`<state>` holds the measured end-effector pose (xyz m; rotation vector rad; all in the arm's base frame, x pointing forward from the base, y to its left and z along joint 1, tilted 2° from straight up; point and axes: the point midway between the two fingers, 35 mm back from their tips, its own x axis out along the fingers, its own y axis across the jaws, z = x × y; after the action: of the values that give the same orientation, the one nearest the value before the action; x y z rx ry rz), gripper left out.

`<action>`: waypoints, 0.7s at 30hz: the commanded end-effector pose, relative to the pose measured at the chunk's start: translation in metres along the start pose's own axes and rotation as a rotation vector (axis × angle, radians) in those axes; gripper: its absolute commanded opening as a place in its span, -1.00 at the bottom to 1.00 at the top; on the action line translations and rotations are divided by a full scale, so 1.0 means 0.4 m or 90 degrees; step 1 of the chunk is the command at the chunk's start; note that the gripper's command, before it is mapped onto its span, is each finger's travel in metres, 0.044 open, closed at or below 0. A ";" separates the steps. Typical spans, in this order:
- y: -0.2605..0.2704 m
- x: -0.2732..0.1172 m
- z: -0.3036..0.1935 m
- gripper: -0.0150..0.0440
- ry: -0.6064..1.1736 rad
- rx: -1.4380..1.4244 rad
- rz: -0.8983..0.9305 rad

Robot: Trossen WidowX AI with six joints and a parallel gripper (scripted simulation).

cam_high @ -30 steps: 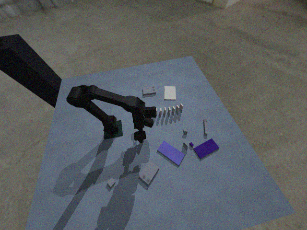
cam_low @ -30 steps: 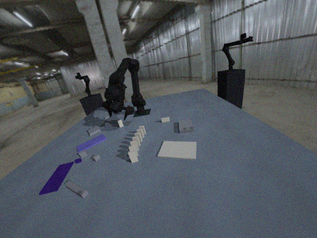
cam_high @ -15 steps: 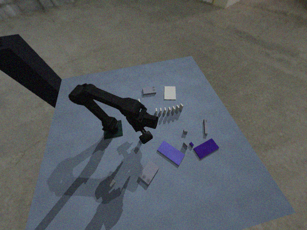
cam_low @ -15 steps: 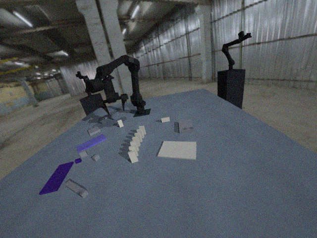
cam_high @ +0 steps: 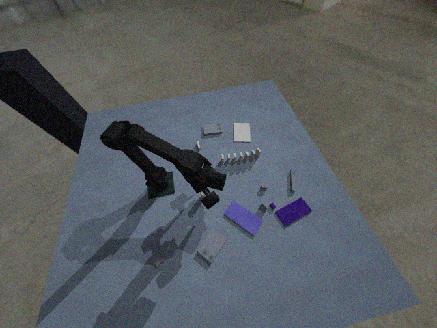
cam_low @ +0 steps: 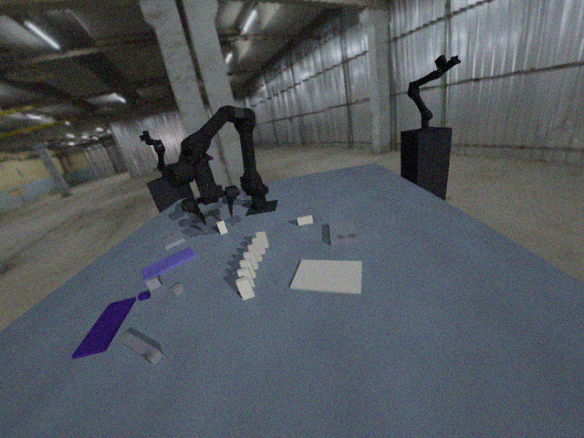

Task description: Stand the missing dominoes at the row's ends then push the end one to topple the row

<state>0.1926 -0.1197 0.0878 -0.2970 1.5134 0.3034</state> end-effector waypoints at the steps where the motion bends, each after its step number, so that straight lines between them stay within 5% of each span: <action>1: 0.007 0.039 -0.003 1.00 0.001 -0.001 0.007; 16: 0.008 0.076 -0.003 1.00 0.001 -0.001 0.007; 21: 0.008 0.076 -0.003 0.56 0.001 -0.001 0.007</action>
<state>0.1925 -0.1186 0.0604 -0.2995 1.5130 0.3071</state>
